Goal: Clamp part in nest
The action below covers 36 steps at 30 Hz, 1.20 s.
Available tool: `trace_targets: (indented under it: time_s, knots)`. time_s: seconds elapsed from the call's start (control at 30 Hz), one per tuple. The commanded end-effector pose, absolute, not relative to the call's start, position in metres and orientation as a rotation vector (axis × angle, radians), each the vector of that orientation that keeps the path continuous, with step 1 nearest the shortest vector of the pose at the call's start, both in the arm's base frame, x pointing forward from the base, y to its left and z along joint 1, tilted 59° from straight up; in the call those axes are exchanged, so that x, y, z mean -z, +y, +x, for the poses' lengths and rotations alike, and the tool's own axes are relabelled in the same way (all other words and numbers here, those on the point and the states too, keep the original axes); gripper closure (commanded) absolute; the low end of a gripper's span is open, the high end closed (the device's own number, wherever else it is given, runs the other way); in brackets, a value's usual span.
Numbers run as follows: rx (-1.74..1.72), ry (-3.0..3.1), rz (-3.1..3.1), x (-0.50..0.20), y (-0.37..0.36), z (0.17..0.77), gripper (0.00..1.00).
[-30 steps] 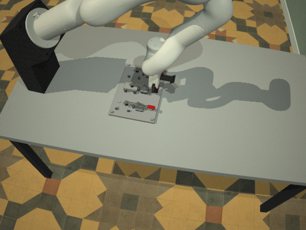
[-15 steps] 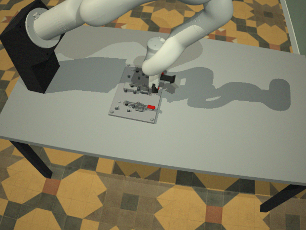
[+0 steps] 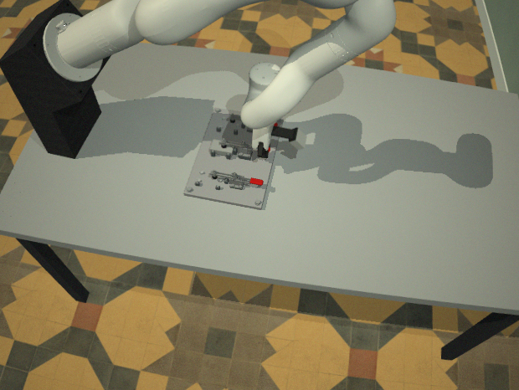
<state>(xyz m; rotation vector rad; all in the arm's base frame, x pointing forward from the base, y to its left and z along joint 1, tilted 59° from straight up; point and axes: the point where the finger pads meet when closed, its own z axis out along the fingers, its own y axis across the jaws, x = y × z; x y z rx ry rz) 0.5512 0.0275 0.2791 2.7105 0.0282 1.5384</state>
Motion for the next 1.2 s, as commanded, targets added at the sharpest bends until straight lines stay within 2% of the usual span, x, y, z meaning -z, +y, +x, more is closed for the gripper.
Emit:
trace_targets:
  time_s: [0.0, 1.13, 1.17]
  knots:
    - [-1.537, 0.028, 2.711, -0.2789, 0.0275, 0.5510, 1.00]
    - [-1.537, 0.028, 2.711, -0.2782, 0.0275, 0.5544, 1.00]
    - [-1.537, 0.028, 2.711, -0.2782, 0.0275, 0.5544, 0.53]
